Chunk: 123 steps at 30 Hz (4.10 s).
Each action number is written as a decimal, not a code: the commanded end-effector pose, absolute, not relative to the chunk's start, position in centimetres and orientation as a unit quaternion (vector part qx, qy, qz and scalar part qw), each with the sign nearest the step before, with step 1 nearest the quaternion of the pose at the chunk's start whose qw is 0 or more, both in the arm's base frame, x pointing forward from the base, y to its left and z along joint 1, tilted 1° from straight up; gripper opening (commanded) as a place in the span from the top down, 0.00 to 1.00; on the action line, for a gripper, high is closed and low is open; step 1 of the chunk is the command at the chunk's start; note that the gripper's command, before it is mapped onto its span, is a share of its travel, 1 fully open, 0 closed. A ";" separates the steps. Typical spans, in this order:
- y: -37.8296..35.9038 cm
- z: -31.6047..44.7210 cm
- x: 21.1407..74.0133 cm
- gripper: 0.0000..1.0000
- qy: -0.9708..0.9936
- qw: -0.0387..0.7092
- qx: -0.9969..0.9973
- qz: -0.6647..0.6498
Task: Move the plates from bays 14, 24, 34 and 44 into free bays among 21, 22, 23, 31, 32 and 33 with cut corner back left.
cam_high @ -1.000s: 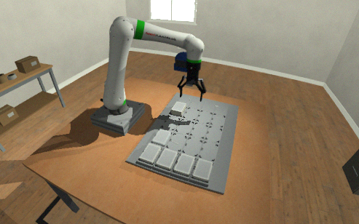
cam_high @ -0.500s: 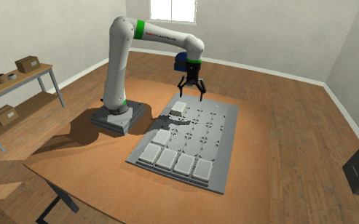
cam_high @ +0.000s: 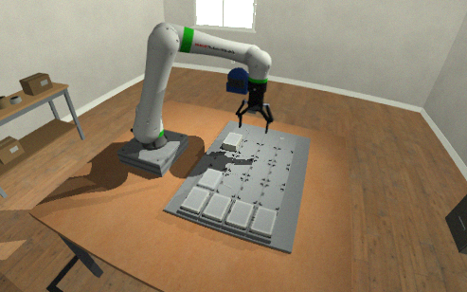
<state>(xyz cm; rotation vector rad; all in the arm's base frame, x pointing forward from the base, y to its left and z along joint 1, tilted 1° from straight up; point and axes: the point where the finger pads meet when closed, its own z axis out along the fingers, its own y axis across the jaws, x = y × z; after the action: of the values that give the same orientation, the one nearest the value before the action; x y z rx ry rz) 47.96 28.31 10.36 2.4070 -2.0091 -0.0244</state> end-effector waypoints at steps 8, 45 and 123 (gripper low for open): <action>29.1 10.4 52.3 0.00 -0.641 0.002 0.768 -0.008; 29.8 10.4 55.8 0.00 -0.641 0.002 0.768 -0.008; 13.6 10.2 58.7 0.00 -0.641 0.003 0.768 -0.007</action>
<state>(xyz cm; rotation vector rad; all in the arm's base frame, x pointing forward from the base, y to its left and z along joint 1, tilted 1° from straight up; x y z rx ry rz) 58.66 13.63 10.10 2.4065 -2.0084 -0.0253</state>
